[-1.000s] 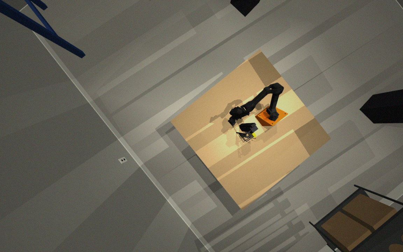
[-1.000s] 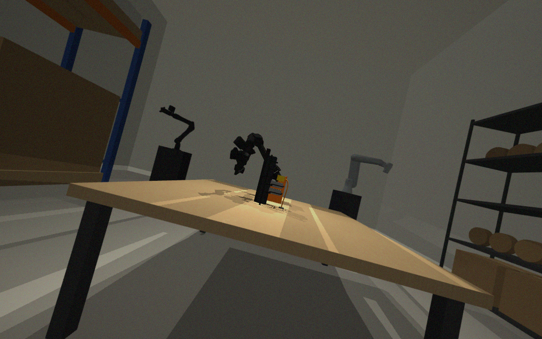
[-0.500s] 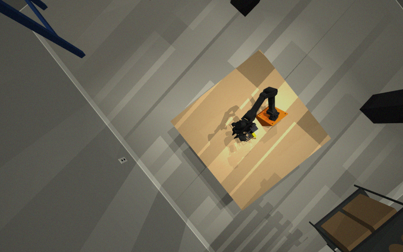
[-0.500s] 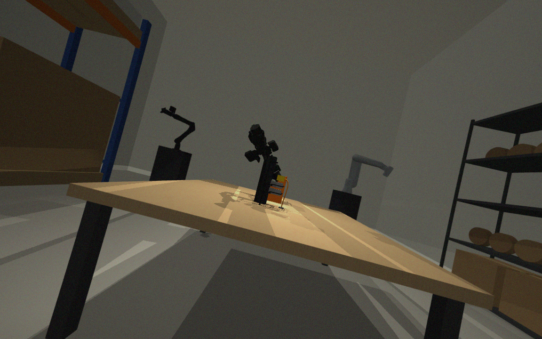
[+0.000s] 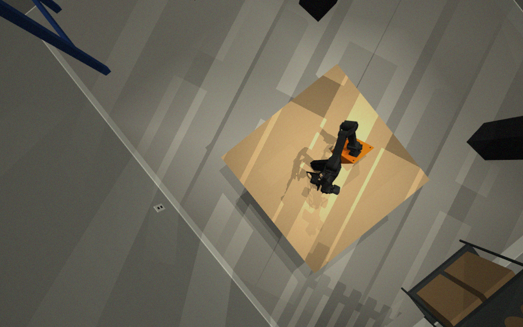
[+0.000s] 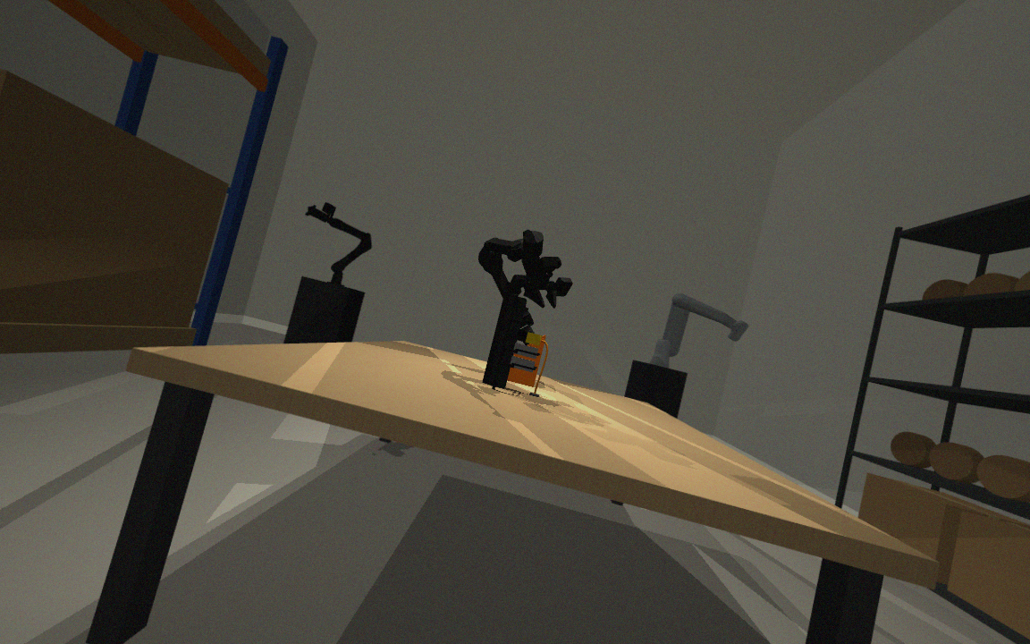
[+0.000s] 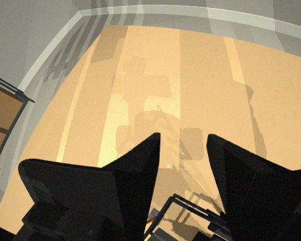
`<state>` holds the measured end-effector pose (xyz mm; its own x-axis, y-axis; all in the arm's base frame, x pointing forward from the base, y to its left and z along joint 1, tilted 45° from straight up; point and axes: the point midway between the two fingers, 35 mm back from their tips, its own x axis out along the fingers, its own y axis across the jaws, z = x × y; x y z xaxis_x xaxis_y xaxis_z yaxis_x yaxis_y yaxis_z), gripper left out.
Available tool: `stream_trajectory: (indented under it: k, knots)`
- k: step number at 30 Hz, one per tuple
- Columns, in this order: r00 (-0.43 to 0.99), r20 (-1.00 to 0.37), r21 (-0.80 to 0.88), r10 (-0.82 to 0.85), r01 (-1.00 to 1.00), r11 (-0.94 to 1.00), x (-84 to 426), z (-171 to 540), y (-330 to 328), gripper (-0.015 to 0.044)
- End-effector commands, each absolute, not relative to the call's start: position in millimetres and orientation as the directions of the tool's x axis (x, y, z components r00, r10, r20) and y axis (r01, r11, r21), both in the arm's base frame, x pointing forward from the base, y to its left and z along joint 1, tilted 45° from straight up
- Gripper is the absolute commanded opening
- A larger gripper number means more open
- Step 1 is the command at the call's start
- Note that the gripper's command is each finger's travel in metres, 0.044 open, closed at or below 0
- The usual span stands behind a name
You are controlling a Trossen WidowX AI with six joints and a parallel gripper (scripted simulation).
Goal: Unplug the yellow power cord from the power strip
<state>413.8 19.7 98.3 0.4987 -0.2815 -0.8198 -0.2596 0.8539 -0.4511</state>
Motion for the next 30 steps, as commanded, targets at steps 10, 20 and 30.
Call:
stream_trajectory:
  k: [10, 20, 30]
  knots:
    - [-0.124, -0.73, -0.065, -0.672, -0.966, 0.249, 286, 14, 31, 0.016]
    - [-0.131, -0.721, -0.047, -0.68, -0.97, 0.237, 284, 14, 31, 0.016]
    - [-0.131, -0.721, -0.047, -0.68, -0.97, 0.237, 283, 21, 24, 0.016]
